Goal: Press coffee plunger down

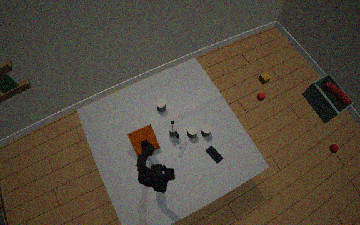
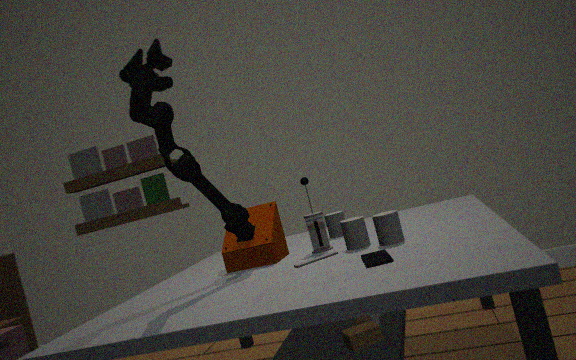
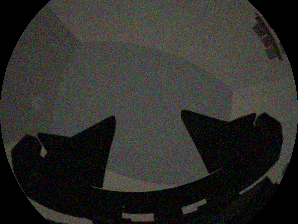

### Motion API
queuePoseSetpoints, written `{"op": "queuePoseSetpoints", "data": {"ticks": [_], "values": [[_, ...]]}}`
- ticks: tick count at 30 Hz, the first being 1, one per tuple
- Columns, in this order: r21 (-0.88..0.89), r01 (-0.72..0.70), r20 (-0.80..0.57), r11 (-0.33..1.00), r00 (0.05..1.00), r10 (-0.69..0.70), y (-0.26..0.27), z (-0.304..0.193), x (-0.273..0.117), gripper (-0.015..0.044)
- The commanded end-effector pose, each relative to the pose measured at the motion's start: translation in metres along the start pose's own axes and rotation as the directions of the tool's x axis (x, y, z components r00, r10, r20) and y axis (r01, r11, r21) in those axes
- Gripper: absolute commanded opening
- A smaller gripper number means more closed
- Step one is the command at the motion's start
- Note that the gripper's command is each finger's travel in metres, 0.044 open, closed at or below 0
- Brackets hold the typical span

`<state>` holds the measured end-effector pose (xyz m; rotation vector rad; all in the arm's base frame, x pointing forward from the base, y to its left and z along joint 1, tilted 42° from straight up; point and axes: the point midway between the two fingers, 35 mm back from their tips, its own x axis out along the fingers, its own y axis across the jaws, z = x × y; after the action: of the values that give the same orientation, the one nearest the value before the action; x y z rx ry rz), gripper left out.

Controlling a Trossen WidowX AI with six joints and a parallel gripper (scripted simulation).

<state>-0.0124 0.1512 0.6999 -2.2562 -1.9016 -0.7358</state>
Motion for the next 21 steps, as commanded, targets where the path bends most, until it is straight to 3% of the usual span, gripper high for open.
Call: {"op": "queuePoseSetpoints", "data": {"ticks": [1,4,8,15,21], "values": [[0.006,0.001,-0.003,1.000,1.000,-0.001,0.000,-0.001,0.000,0.0426],[0.064,0.013,-0.037,0.998,0.999,-0.010,0.006,-0.006,-0.003,0.0440],[0.294,0.072,-0.173,0.953,0.985,-0.021,0.029,-0.024,-0.014,0.0440],[0.682,0.253,-0.400,0.686,0.915,0.060,0.094,-0.038,-0.034,0.0440],[0.719,0.279,-0.420,0.637,0.904,0.078,0.105,-0.036,-0.034,0.0440]]}}
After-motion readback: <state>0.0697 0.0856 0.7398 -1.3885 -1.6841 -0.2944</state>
